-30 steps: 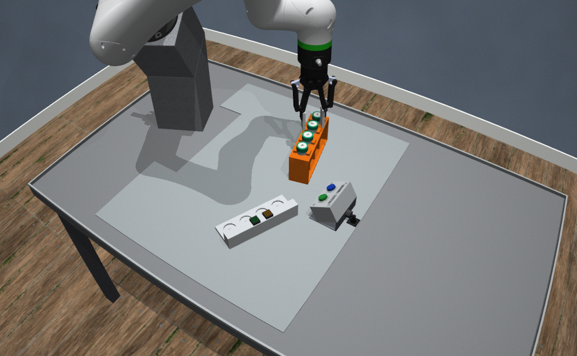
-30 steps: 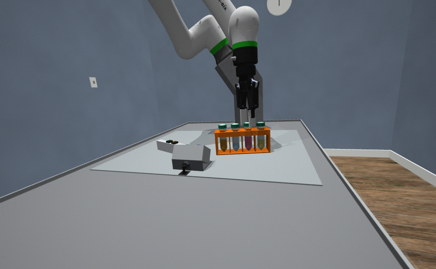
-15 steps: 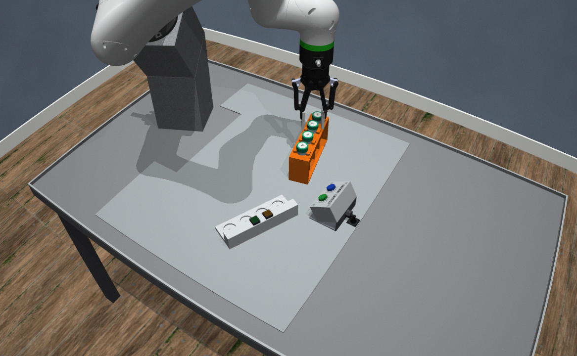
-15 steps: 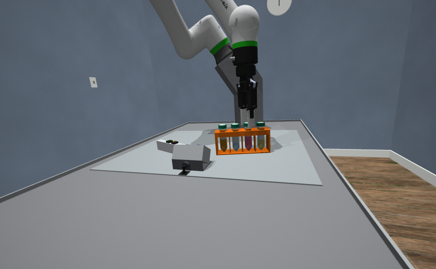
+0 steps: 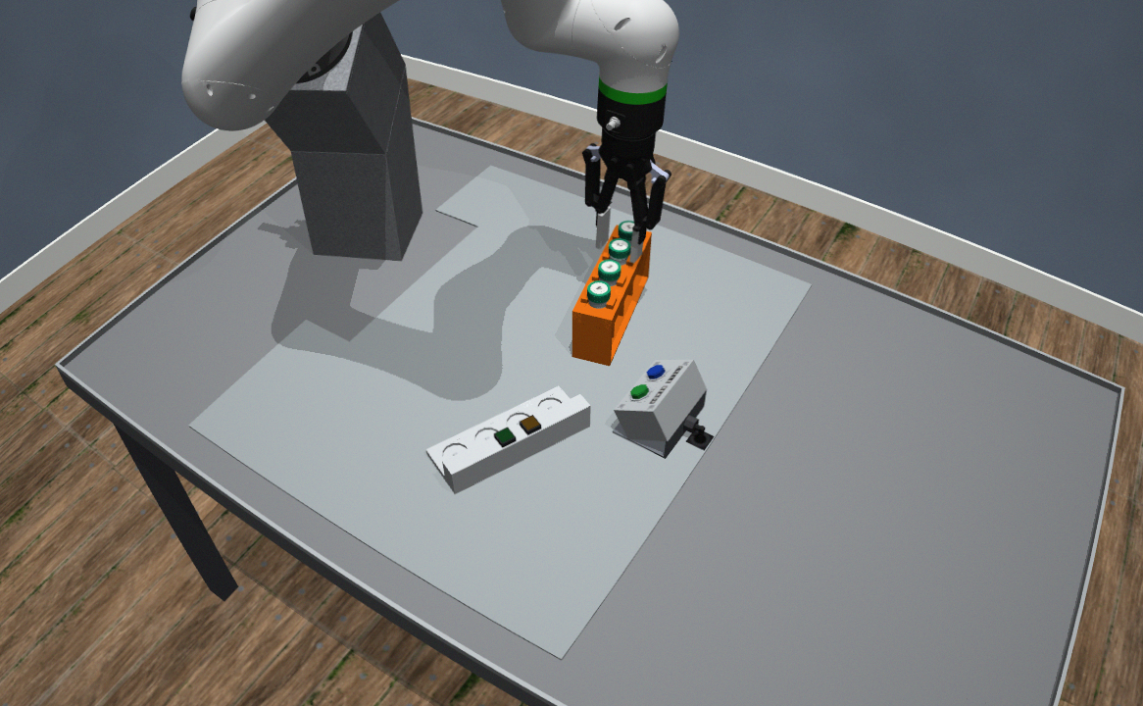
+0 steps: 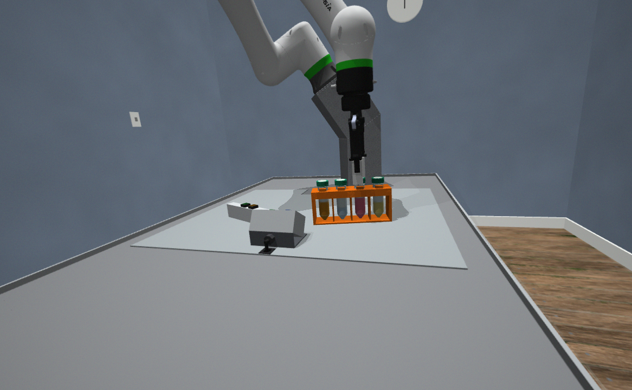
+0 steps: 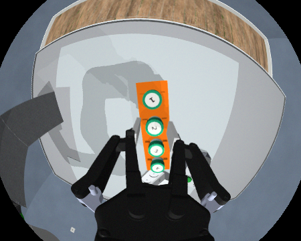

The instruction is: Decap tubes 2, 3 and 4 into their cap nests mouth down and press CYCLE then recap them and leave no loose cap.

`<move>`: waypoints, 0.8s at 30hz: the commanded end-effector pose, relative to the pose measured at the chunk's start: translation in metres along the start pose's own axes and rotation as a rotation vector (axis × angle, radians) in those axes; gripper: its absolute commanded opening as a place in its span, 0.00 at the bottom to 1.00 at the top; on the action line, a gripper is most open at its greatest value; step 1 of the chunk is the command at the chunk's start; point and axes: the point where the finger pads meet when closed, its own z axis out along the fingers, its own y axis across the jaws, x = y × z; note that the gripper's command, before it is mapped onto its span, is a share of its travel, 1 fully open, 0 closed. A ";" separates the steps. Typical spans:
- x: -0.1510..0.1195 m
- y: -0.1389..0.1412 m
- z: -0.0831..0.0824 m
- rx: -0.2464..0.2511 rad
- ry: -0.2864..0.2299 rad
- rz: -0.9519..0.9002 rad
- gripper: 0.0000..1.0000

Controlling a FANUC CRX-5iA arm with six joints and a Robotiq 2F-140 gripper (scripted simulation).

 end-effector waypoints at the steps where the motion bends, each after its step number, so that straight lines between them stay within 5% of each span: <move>1: 0.000 0.000 0.000 -0.040 0.002 0.274 0.35; 12: 0.000 0.000 0.000 -0.040 0.003 0.321 0.35; 13: 0.000 0.000 0.000 -0.040 0.003 0.321 0.00; 24: 0.000 0.000 0.000 -0.040 0.003 0.321 0.00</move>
